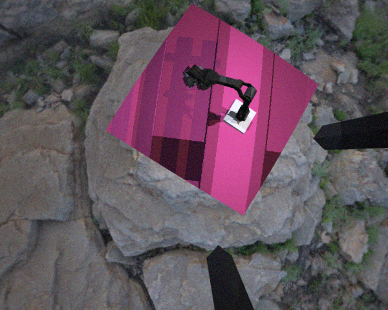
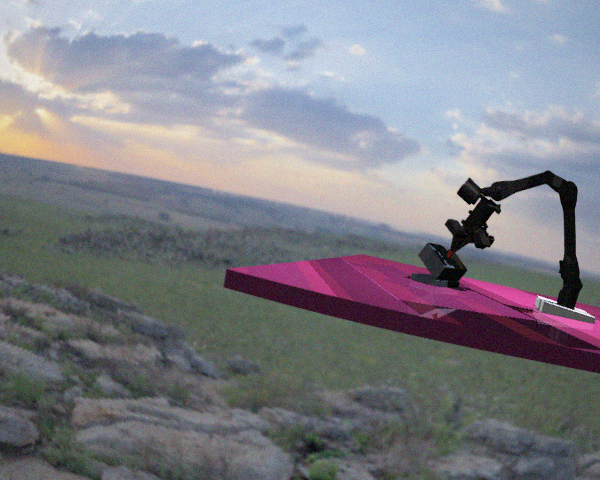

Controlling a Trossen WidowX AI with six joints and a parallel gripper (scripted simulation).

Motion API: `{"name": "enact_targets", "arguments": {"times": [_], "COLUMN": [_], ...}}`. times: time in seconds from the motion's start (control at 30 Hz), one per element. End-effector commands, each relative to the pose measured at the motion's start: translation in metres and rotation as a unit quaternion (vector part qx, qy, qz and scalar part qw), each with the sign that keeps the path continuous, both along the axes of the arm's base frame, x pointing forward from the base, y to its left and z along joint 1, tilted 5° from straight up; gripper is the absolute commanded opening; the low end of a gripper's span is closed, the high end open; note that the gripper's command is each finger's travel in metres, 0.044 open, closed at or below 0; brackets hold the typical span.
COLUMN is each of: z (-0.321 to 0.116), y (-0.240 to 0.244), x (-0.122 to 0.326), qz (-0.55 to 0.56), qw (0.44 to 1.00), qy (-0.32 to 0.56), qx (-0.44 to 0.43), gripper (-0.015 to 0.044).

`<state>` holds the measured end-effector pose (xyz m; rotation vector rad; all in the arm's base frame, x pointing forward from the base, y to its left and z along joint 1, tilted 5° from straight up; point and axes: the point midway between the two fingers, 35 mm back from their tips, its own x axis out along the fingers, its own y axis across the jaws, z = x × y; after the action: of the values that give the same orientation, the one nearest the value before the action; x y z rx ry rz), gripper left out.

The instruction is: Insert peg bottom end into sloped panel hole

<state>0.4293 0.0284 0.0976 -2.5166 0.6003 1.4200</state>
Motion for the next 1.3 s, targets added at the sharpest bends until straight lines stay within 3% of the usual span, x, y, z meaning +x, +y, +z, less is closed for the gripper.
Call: {"name": "enact_targets", "arguments": {"times": [0.0,0.8,1.27], "z": [-0.0025,-0.0068,-0.0058], "y": [0.0000,-0.0019,-0.0016], "x": [0.0014,0.0037,0.0033], "qz": [0.003,0.000,0.000], "qw": [1.000,1.000,1.000], "qy": [0.000,0.000,0.000], "qx": [0.001,0.000,0.000], "gripper": [0.0000,0.0000,0.0368]}}
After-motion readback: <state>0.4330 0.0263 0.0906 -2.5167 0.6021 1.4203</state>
